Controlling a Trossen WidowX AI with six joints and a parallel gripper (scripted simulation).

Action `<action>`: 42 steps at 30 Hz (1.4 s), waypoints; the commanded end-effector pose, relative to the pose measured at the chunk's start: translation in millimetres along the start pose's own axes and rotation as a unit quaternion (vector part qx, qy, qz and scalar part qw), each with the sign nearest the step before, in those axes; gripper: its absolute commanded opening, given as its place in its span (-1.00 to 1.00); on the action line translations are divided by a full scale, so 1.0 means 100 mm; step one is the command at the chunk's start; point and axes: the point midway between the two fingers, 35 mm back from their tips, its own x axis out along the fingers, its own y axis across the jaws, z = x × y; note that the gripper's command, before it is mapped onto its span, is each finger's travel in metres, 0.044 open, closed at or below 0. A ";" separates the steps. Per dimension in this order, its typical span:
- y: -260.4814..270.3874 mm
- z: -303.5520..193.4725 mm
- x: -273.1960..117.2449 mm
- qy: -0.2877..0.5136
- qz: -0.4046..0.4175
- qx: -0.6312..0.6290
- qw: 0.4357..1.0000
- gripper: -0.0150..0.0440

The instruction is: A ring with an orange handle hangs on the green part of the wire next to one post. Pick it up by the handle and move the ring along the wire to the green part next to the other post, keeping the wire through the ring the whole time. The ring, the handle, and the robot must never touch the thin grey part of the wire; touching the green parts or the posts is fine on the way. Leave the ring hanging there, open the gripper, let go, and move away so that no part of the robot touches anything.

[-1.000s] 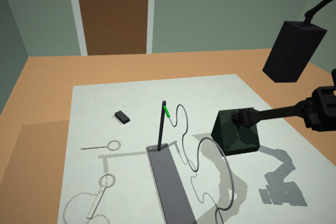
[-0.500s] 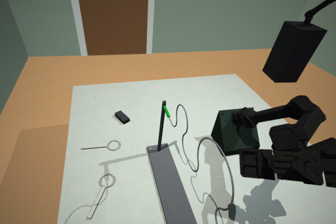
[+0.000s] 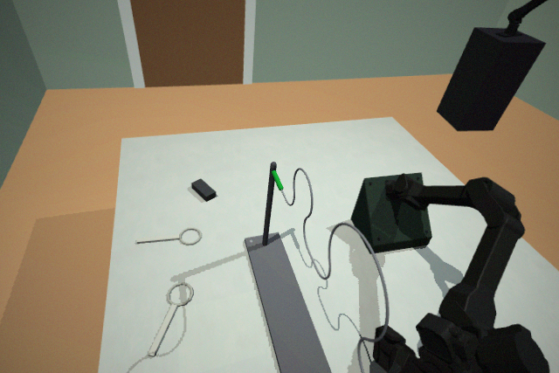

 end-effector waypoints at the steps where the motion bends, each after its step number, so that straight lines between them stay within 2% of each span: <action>1: -0.06 -0.28 -0.13 0.021 -0.019 -0.043 0.999 0.05; 6: -0.23 -0.75 -0.34 0.046 -0.050 -0.091 0.994 0.05; 13: -0.56 -1.59 -0.94 0.089 -0.095 -0.196 0.972 0.05; 18: -0.63 -1.85 -1.22 0.102 -0.104 -0.235 0.961 0.05; 22: -0.62 -1.82 -1.16 0.101 -0.103 -0.235 0.961 0.05; 28: -0.53 -1.50 -0.65 0.100 -0.101 -0.235 0.961 0.05; 42: -0.54 -1.51 -0.53 0.100 -0.101 -0.235 0.962 0.05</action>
